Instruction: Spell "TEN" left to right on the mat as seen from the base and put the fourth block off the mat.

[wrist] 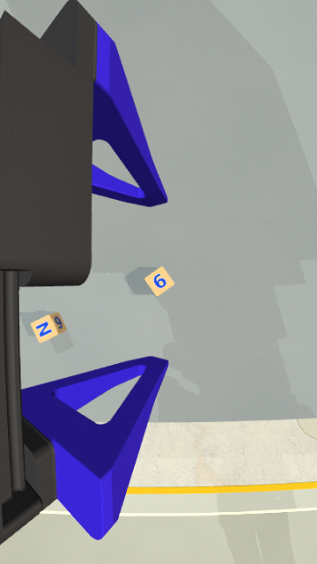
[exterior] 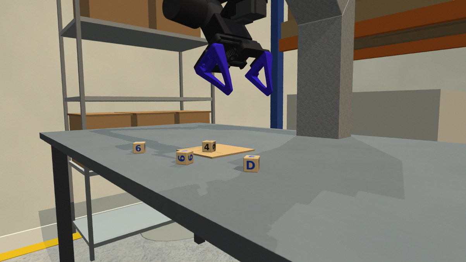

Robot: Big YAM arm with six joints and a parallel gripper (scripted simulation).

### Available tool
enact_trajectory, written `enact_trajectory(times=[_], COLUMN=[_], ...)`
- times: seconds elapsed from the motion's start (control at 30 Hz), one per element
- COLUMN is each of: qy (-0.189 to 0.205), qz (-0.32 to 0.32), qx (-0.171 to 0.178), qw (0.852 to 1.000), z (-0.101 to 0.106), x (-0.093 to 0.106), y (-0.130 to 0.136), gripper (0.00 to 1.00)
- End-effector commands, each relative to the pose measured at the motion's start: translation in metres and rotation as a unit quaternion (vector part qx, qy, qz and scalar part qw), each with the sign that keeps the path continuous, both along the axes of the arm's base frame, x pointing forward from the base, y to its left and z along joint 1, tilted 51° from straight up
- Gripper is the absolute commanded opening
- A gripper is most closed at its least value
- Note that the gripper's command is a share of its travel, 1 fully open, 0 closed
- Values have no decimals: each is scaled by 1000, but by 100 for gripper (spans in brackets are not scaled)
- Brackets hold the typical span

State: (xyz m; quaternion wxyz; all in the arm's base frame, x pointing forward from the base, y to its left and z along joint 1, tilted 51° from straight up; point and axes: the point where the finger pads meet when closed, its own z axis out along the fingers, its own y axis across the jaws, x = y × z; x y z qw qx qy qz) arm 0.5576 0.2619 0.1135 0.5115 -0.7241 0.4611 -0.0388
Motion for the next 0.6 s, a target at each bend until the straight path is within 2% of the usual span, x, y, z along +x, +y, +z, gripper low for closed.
enact_trajectory(times=[0.0, 0.1, 0.17, 0.23, 0.33, 0.4, 0.43, 0.5, 0.57], qy=[-8, -8, -4, 3, 3, 1, 1, -1, -1], qz=[7, 7, 1, 2, 2, 0, 0, -1, -1], qx=[-1, -1, -3, -6, -6, -3, -3, 0, 0], qw=[1000, 1000, 1000, 1000, 1000, 1000, 1000, 1000, 1000], z=[5, 5, 6, 8, 8, 24, 24, 33, 33], x=[-2, -2, 8, 27, 27, 47, 48, 55, 56], y=[4, 4, -13, -53, -53, -105, -107, -134, -136], gripper=[100, 100, 100, 100, 100, 100, 100, 100, 100])
